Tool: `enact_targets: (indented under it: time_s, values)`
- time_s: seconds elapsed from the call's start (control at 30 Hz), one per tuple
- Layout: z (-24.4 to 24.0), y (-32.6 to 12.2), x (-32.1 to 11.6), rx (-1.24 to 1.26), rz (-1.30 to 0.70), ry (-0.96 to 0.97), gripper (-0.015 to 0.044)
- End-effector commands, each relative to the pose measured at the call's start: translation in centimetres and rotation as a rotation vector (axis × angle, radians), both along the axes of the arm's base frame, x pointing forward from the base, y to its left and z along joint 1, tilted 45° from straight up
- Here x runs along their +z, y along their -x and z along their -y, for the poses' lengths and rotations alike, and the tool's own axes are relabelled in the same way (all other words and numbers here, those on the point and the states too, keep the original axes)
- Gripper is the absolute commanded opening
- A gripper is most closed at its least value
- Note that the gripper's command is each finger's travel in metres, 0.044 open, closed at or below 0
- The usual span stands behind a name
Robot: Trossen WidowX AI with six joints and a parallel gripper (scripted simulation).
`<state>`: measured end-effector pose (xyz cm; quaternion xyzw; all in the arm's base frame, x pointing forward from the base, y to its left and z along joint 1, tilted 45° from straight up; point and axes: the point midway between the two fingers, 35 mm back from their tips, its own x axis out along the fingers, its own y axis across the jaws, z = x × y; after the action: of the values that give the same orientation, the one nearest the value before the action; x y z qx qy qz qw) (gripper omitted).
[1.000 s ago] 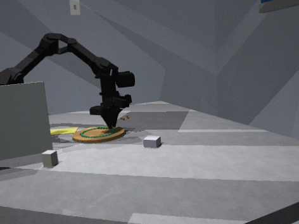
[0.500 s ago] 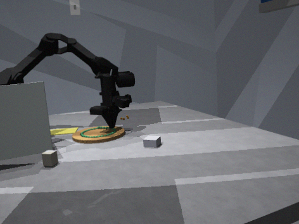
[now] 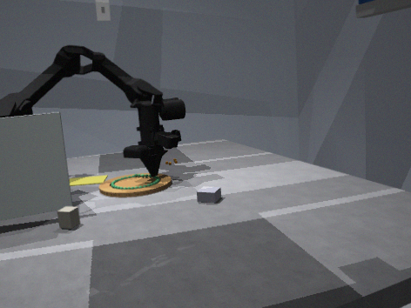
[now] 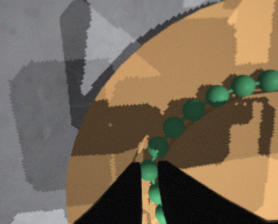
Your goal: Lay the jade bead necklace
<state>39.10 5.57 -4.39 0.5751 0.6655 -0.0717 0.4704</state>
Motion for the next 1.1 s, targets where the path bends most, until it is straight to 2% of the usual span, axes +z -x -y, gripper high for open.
enact_targets:
  time_s: [0.0, 0.97, 1.07]
  values:
    - [0.01, 0.00, 0.02, 0.000, 0.000, 0.000, 0.0000]
    - [-0.20, -0.21, -0.08, -0.004, -0.009, -0.003, 0.0000]
    - [0.09, -0.16, 0.17, -0.001, -0.005, -0.001, 0.0079]
